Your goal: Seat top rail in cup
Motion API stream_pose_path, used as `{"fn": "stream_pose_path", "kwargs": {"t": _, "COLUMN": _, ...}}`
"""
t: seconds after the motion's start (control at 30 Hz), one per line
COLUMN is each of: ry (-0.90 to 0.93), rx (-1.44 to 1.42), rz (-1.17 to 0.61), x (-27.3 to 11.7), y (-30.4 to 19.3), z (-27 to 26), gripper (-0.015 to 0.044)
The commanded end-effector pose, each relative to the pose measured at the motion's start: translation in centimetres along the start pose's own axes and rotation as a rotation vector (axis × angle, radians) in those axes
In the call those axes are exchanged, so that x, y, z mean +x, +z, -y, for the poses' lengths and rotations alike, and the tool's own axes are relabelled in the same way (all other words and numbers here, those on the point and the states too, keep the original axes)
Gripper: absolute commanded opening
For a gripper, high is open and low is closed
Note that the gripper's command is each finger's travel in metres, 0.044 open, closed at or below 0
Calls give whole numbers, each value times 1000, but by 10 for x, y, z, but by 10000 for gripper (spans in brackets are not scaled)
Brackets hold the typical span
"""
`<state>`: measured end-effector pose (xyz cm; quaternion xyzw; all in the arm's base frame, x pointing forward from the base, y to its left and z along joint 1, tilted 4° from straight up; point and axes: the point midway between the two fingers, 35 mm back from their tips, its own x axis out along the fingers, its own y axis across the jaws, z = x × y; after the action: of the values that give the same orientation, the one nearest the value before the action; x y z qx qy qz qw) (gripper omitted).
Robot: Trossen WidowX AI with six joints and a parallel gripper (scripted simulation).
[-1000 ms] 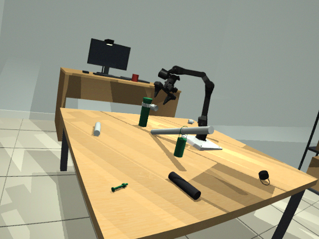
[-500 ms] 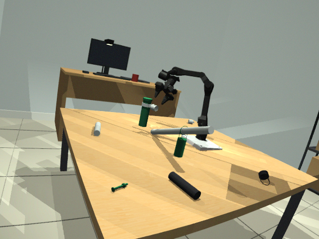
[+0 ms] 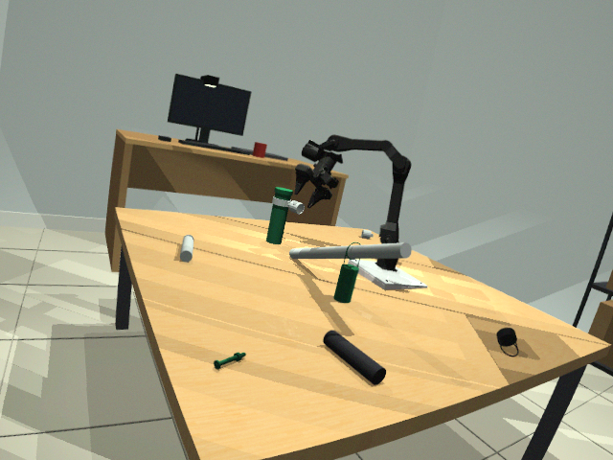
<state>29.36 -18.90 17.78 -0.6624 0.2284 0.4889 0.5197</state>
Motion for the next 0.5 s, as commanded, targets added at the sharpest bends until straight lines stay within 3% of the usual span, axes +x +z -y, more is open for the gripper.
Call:
{"fn": "stream_pose_path", "kwargs": {"t": 0.0, "ry": -2, "rx": 3, "rz": 5, "x": 8, "y": 0, "z": 0, "gripper": 440}}
{"fn": "stream_pose_path", "kwargs": {"t": 0.47, "ry": -3, "rx": 3, "rz": 5, "x": 31, "y": 0, "z": 1, "gripper": 440}}
